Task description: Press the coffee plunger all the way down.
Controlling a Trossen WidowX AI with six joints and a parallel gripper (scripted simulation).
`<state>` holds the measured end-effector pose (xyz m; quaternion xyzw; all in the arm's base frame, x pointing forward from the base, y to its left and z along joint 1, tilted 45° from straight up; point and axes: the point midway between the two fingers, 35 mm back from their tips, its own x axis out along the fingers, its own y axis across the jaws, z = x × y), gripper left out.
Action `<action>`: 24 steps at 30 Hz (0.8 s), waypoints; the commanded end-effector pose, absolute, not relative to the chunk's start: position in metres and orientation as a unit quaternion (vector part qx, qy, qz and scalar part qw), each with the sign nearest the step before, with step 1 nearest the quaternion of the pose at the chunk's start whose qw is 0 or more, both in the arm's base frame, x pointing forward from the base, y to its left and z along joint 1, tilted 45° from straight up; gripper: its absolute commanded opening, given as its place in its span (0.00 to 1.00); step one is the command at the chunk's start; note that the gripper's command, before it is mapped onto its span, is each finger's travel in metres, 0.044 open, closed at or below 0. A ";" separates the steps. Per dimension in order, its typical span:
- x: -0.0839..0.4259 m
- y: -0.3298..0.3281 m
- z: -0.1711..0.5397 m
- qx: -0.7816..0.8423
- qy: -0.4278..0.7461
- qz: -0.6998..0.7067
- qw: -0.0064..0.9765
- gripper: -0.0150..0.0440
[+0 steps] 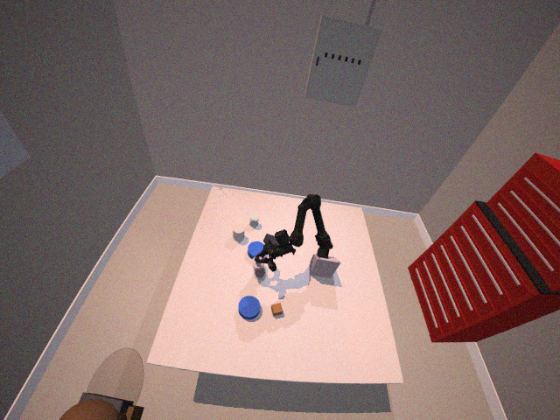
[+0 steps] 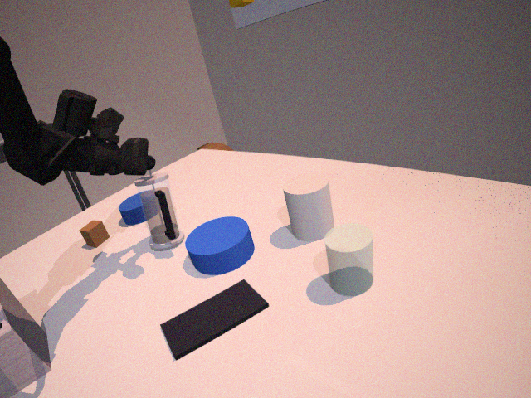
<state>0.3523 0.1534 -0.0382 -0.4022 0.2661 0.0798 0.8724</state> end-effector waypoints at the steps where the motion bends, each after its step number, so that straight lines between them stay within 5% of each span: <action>1: 0.354 0.153 -0.040 -0.406 0.268 0.078 0.870 0.46; 10: 0.352 0.153 -0.038 -0.402 0.266 0.080 0.872 0.46; 22: 0.352 0.153 -0.038 -0.402 0.266 0.080 0.872 1.00; 24: 0.352 0.153 -0.038 -0.402 0.266 0.080 0.872 1.00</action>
